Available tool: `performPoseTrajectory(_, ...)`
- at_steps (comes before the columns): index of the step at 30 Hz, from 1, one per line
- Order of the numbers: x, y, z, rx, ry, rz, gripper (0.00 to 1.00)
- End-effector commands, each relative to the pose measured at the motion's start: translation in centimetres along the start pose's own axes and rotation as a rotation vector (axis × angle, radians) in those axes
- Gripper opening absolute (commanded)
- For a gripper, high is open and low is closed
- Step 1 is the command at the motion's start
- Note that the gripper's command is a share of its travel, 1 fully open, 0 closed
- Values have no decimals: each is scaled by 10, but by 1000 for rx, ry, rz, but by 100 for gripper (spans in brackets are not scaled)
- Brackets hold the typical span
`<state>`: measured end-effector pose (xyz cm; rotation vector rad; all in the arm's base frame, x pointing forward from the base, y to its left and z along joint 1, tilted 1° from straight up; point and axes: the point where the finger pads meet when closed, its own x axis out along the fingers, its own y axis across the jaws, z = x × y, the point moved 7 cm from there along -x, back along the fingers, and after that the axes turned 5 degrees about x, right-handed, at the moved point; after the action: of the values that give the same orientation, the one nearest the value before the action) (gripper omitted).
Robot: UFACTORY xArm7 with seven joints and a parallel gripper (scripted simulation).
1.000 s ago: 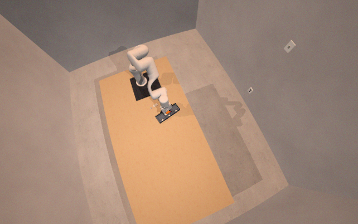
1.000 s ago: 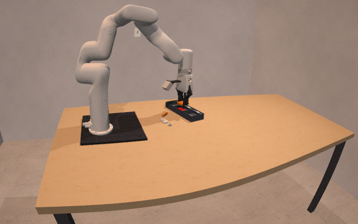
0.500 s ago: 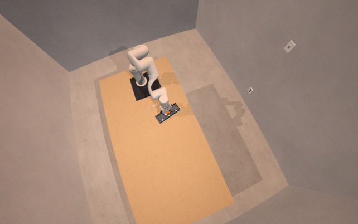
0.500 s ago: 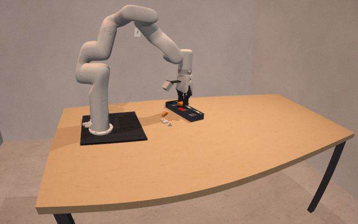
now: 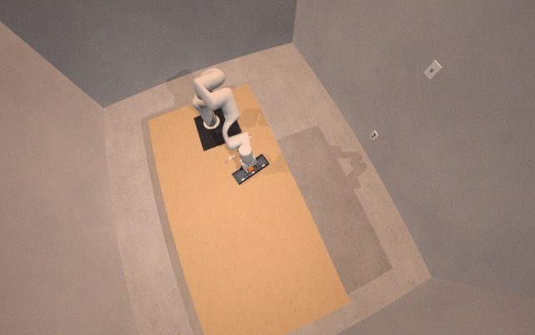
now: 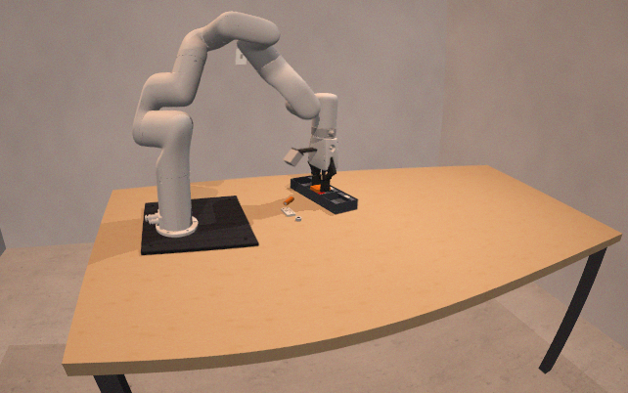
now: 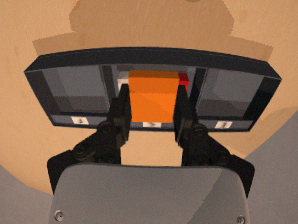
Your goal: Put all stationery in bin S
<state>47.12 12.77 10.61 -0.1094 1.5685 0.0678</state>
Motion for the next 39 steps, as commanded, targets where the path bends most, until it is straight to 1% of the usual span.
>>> performPoseTrajectory(1, 0, 0, 2, 0, -5, 2, 0)
performPoseTrajectory(8, 0, 0, 2, 0, -5, 2, 0)
performPoseTrajectory(9, 0, 0, 2, 0, -5, 2, 47)
performPoseTrajectory(26, 0, 0, 2, 0, -5, 2, 47)
performPoseTrajectory(30, -20, 0, 2, 0, -5, 2, 47)
performPoseTrajectory(32, -20, 0, 2, 0, -5, 2, 47)
performPoseTrajectory(33, -25, 0, 2, 0, -5, 2, 47)
performPoseTrajectory(39, -25, 0, 2, 0, -5, 2, 47)
